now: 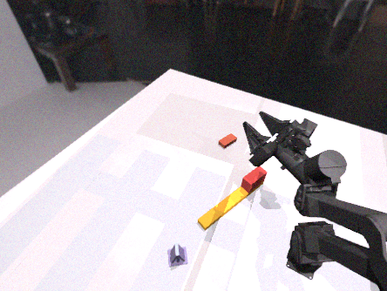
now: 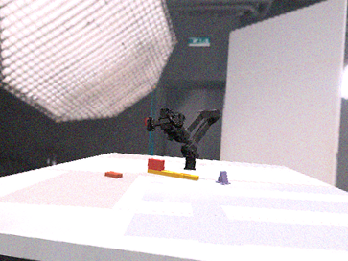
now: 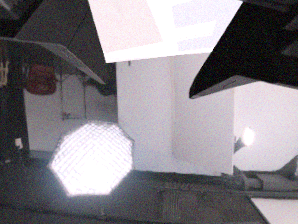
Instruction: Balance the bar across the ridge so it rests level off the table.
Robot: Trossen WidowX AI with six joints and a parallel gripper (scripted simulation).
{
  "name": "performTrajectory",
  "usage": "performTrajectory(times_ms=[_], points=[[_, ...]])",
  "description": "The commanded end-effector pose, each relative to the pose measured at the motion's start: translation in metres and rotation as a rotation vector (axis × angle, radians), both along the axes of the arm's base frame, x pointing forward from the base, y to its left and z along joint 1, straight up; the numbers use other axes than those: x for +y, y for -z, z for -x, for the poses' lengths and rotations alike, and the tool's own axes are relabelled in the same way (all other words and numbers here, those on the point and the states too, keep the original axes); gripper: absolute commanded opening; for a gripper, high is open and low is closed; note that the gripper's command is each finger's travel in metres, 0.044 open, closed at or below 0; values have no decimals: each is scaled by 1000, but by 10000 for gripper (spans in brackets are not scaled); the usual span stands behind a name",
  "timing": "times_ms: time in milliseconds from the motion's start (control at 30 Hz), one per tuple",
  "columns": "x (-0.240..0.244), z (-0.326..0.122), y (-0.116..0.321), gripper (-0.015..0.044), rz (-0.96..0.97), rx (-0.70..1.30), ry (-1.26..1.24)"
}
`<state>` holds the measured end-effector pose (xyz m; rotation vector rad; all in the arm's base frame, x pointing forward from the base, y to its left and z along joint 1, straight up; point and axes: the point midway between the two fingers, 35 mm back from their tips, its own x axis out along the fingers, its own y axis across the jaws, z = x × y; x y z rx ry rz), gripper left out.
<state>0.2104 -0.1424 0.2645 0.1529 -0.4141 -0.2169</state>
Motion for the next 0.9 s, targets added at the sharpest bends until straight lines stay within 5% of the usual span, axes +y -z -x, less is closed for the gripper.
performTrajectory(times_ms=[0, 100, 867], points=[[0, -1, 0, 374, 0, 3, 1], [-7, -8, 3, 315, 1, 41, 19], [-38, -69, 44, 315, 97, 512, 97]])
